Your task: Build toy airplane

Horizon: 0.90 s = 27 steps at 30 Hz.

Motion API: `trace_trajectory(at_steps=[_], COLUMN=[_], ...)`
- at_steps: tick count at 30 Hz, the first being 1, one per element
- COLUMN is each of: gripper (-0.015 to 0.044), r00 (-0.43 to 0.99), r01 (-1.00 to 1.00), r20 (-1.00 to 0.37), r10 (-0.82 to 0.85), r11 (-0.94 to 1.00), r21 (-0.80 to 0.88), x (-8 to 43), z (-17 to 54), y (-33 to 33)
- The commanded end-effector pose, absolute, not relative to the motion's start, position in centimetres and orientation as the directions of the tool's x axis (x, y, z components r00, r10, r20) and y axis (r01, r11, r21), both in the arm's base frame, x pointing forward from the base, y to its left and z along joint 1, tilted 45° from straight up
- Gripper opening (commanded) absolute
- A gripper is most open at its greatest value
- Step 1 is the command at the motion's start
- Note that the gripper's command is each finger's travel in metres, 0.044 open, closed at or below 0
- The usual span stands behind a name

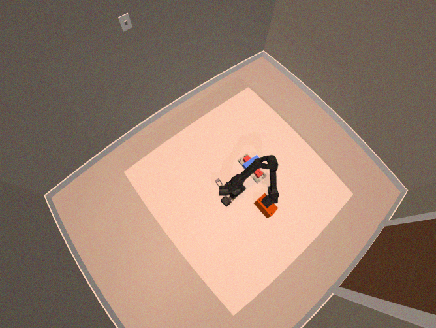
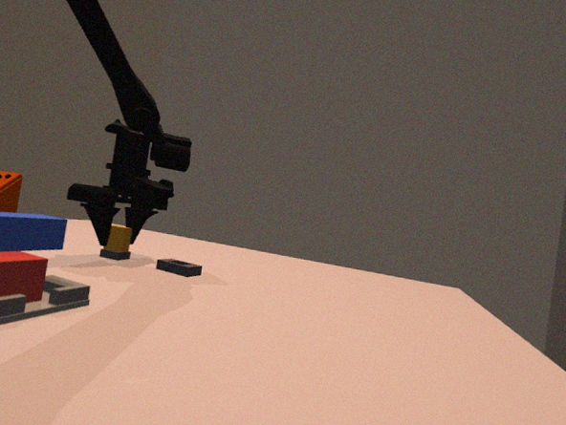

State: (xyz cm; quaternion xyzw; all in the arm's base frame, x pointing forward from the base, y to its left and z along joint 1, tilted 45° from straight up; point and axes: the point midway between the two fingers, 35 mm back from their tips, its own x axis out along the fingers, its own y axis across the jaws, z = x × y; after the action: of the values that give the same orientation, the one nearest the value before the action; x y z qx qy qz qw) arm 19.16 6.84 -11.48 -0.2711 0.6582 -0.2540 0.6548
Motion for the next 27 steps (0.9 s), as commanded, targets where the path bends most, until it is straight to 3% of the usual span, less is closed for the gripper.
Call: trace_trajectory(at_steps=[1, 7, 14, 27], gripper=[0.0204, 0.0046, 0.0000, 0.0000], r00=[0.005, 0.005, 0.005, 0.004], r01=[-0.032, -0.032, -0.032, -0.051], r20=[-0.719, -0.719, -0.719, -0.721], r10=[-0.695, -0.695, -0.695, -0.693], r11=[0.718, 0.718, 0.718, 0.720], r21=[-0.695, -0.695, -0.695, -0.692], x=[19.1, 19.1, 19.1, 19.4], z=[-11.6, -11.6, -11.6, -9.8], y=[6.7, 6.7, 6.7, 8.9])
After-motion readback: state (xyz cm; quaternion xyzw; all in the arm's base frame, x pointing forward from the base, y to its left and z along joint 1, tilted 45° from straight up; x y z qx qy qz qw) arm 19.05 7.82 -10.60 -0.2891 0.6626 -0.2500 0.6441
